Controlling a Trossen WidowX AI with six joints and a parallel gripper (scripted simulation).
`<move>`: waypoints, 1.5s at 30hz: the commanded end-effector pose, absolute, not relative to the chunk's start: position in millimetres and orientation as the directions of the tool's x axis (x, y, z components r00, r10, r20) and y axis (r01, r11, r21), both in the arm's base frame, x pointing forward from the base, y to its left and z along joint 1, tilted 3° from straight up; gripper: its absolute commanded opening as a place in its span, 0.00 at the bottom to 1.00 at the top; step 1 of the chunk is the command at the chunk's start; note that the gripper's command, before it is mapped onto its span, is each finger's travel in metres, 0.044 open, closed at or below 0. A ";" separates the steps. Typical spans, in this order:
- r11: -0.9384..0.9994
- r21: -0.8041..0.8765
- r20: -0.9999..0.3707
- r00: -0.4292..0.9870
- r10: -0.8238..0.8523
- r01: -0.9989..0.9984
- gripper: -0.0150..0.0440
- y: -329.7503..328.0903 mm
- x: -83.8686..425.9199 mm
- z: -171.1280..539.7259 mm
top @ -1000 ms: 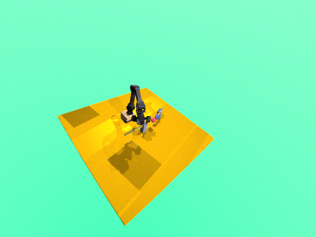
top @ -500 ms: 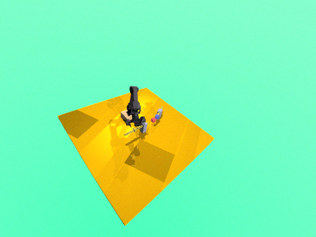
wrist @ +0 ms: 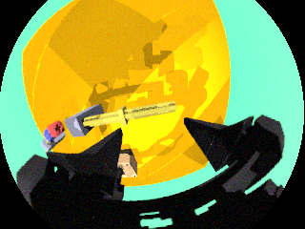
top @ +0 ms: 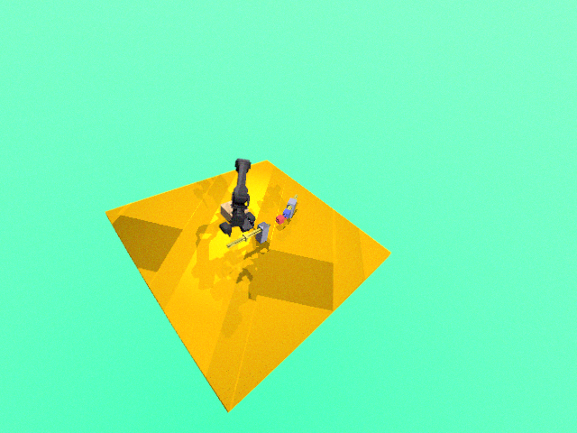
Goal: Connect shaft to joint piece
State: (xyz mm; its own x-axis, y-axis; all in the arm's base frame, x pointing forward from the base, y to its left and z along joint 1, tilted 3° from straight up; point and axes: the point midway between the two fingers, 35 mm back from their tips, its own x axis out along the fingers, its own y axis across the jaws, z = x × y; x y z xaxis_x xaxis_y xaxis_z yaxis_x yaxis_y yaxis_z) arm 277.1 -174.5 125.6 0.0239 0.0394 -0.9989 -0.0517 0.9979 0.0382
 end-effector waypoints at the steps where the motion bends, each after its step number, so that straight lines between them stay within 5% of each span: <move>1: 0.996 0.025 -0.999 0.023 0.027 -0.085 1.00 -179.3 278.0 126.1; 21: 0.865 0.029 -1.000 0.010 0.028 0.501 1.00 -180.4 280.4 98.2; 45: 0.208 -0.002 -1.000 -0.008 0.030 0.978 1.00 -179.4 279.9 60.3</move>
State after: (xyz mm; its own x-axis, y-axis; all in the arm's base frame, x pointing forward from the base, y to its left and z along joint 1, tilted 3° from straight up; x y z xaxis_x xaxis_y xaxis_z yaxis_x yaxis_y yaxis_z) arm 282.6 -180.9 69.9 0.0072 0.0251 -0.9997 0.9446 0.3280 0.0151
